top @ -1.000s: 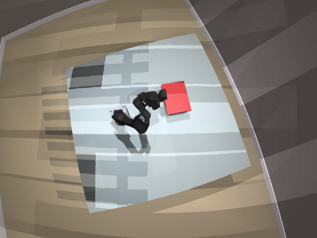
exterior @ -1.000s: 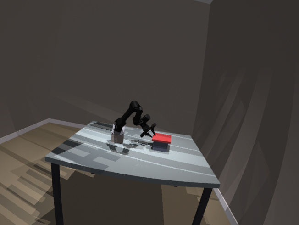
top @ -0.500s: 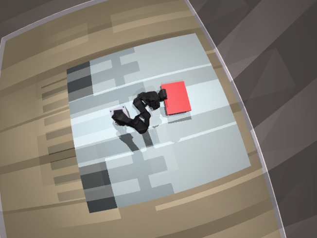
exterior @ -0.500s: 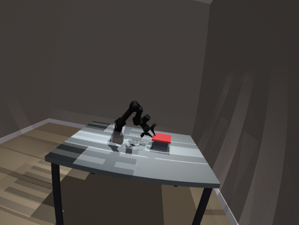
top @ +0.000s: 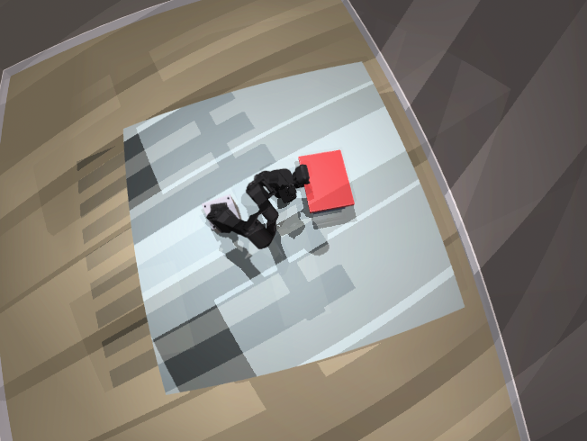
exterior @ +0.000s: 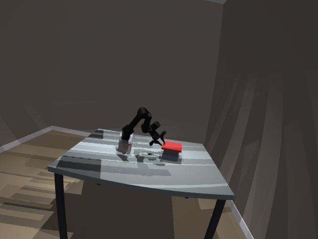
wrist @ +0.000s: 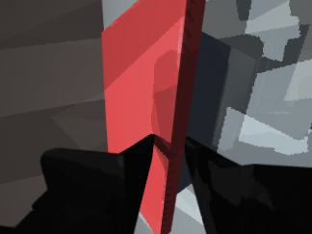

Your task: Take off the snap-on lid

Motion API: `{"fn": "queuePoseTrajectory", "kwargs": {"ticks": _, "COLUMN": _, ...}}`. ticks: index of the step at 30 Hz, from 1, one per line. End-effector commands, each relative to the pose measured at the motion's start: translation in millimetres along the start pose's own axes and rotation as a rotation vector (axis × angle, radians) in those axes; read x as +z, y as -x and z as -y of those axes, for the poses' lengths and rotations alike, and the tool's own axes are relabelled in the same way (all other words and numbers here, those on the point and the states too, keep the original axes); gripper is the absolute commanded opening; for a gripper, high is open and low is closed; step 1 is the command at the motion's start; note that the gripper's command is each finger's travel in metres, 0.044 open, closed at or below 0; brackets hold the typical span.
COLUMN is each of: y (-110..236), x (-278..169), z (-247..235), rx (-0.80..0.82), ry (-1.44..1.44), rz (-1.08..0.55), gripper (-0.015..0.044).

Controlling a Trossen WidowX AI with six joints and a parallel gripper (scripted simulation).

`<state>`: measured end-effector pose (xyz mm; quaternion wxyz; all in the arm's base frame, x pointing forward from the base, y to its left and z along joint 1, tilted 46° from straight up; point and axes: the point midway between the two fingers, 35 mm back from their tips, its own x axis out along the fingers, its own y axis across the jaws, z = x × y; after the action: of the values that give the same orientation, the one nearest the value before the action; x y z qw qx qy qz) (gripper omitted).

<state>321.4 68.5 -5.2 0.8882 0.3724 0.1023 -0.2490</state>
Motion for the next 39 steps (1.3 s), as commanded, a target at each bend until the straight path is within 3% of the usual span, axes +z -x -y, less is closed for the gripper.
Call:
{"fn": "queuePoseTrajectory", "kwargs": {"ticks": 1, "y": 1.6, "x": -0.2, "z": -1.7, "rx": 0.003, "ry": -0.003, "rz": 0.001, "gripper": 0.0000}}
{"fn": "queuePoseTrajectory", "kwargs": {"ticks": 39, "y": 7.4, "x": -0.3, "z": -6.9, "rx": 0.003, "ry": -0.004, "rz": 0.001, "gripper": 0.0000}}
